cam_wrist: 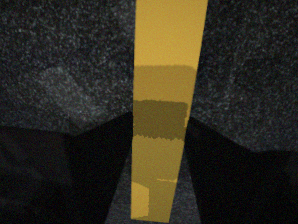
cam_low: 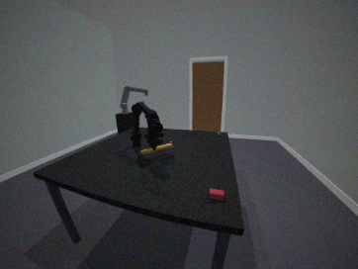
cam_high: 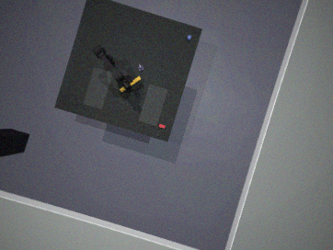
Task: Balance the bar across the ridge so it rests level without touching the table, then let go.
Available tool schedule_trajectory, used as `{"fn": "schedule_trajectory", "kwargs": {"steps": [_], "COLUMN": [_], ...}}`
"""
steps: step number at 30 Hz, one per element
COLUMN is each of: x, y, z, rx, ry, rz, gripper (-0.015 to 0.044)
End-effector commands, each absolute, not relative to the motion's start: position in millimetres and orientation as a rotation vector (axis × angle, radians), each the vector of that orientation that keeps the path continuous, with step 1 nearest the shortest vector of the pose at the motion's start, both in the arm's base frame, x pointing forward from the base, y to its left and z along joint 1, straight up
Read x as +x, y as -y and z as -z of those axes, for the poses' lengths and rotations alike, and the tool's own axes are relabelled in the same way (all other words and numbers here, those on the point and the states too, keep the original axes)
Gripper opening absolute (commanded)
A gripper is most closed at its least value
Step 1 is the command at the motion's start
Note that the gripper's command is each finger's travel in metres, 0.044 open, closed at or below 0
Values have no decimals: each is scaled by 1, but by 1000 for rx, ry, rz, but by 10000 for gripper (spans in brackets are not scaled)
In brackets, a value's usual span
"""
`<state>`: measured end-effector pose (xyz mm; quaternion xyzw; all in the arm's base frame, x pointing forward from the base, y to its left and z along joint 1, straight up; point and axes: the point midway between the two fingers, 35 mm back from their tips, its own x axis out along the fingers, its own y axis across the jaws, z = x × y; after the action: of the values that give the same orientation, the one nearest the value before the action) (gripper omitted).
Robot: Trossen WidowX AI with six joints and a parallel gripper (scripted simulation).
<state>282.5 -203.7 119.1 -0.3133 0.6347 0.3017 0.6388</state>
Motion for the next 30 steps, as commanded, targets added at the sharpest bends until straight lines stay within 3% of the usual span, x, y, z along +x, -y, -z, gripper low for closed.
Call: {"fn": "schedule_trajectory", "kwargs": {"steps": [1, 11, 30], "x": [283, 282, 308], "y": [203, 199, 129], "z": [-134, -151, -151], "rx": [-727, -725, -660], "ry": [-1438, -1438, -1451], "rz": [-680, -679, -623], "gripper": [0, 0, 0]}}
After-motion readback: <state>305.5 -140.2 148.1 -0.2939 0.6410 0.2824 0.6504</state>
